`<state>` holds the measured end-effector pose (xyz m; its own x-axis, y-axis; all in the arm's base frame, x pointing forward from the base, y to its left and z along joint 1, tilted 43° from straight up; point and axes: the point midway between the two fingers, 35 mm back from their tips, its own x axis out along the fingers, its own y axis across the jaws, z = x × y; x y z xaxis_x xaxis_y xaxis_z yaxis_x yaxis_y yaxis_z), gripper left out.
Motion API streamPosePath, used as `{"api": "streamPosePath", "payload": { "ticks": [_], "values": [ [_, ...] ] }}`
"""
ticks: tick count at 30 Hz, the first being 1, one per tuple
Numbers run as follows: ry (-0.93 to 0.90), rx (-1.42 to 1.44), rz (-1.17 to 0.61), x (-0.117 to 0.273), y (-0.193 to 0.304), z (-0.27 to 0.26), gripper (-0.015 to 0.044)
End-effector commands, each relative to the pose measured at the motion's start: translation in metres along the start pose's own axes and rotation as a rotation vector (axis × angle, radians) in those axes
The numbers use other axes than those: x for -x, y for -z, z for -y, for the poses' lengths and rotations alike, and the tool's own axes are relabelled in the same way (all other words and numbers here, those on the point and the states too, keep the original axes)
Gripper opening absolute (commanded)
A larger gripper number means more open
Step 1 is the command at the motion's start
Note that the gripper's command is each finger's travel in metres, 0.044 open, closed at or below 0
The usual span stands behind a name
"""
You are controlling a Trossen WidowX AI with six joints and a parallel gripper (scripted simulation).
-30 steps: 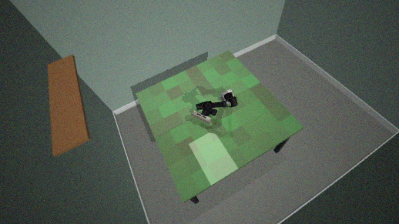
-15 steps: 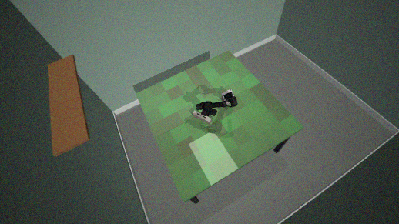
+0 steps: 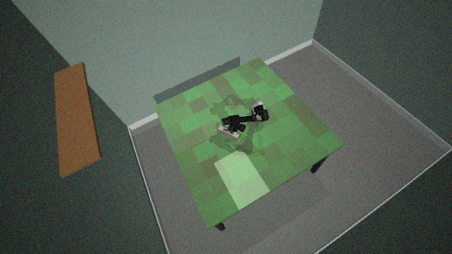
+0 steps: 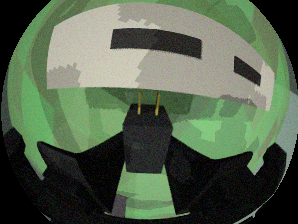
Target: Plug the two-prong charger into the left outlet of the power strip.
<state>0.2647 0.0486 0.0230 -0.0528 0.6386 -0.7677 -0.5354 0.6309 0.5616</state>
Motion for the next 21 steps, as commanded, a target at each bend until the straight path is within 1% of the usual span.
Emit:
{"api": "streamPosePath", "payload": {
  "ticks": [1, 21],
  "values": [
    [-0.002, -0.004, 0.004, 0.0006, -0.0018, -0.0003, 0.0000],
    [-0.002, -0.003, 0.004, 0.0009, -0.0055, -0.0003, 0.0000]
  ]
}}
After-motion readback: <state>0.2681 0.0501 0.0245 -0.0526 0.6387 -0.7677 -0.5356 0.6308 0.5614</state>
